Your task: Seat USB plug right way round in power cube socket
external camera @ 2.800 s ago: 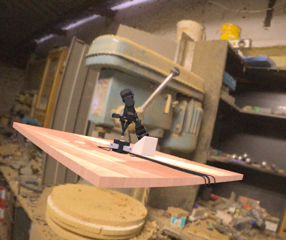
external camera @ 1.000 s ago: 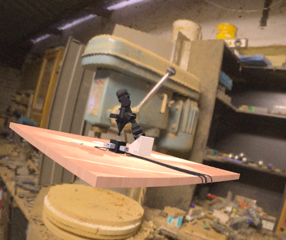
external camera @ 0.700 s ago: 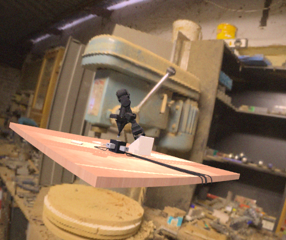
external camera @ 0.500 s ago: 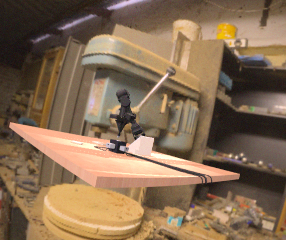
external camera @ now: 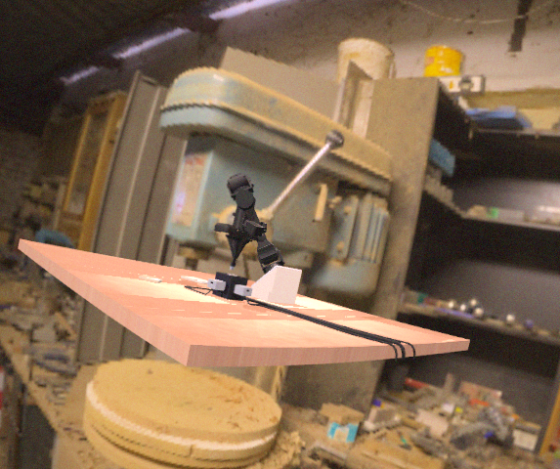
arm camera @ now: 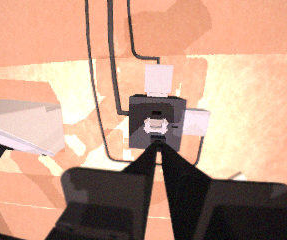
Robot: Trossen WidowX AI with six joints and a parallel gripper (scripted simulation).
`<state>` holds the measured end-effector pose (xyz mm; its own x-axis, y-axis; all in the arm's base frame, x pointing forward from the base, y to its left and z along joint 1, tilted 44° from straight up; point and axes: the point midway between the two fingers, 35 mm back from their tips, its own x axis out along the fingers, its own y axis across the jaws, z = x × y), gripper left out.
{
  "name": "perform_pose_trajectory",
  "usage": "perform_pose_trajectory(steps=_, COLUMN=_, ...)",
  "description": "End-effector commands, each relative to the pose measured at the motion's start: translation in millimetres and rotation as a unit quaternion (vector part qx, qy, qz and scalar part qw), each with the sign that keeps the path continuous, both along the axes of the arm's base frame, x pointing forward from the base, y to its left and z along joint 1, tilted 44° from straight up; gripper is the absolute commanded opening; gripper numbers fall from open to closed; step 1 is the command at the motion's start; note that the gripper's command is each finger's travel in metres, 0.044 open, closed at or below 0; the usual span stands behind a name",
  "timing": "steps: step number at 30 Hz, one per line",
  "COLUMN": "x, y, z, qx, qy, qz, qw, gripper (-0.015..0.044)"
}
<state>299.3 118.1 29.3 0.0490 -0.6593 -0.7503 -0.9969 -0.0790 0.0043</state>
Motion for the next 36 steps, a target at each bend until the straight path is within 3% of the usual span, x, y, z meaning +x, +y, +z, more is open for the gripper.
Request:
perform_pose_trajectory(steps=1, x=-1.3, y=-0.7, z=-1.7, qx=0.002, qy=0.003, qz=0.0, qw=1.0, gripper=0.0)
perform_pose_trajectory(steps=36, x=-1.2, y=-2.2, z=-6.1, qx=0.013, qy=0.003, qz=-0.002, qw=1.0, gripper=0.0)
